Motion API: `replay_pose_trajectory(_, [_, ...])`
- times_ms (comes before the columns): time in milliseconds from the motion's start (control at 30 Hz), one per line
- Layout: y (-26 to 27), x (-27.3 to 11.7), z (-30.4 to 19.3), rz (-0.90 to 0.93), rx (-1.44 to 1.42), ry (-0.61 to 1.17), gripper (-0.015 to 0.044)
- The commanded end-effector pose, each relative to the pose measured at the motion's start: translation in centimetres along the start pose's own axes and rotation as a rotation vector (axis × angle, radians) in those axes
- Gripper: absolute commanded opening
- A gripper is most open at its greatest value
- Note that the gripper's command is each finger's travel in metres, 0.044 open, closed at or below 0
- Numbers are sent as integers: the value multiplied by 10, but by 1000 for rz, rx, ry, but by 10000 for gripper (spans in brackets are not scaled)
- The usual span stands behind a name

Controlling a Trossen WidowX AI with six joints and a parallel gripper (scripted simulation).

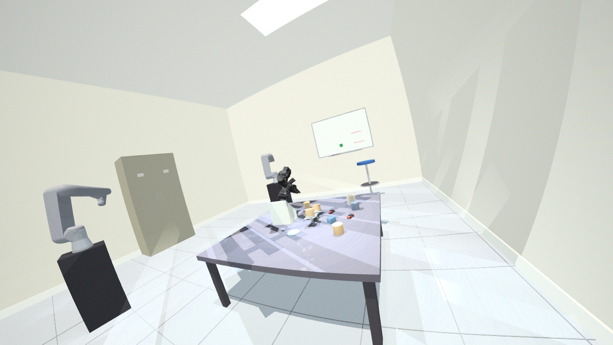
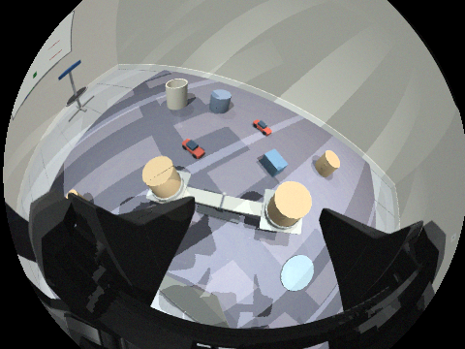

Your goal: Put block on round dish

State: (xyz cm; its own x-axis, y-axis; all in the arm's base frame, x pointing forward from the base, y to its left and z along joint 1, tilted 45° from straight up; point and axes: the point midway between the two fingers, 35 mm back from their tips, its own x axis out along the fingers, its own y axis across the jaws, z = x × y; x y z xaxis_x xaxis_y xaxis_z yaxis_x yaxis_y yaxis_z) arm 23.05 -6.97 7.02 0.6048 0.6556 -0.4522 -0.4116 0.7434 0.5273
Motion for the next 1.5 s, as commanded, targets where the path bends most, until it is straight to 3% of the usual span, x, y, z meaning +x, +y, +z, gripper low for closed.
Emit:
replay_pose_trajectory(0, [18, 5, -17, 46, 162, 35, 440])
replay_pose_trajectory(467, [24, 9, -19, 67, 238, 73, 440])
replay_pose_trajectory(1000, [44, 50, -1, 72, 645, 341, 440])
replay_pose_trajectory(1467, [76, 90, 12, -55, 1038, 565, 440])
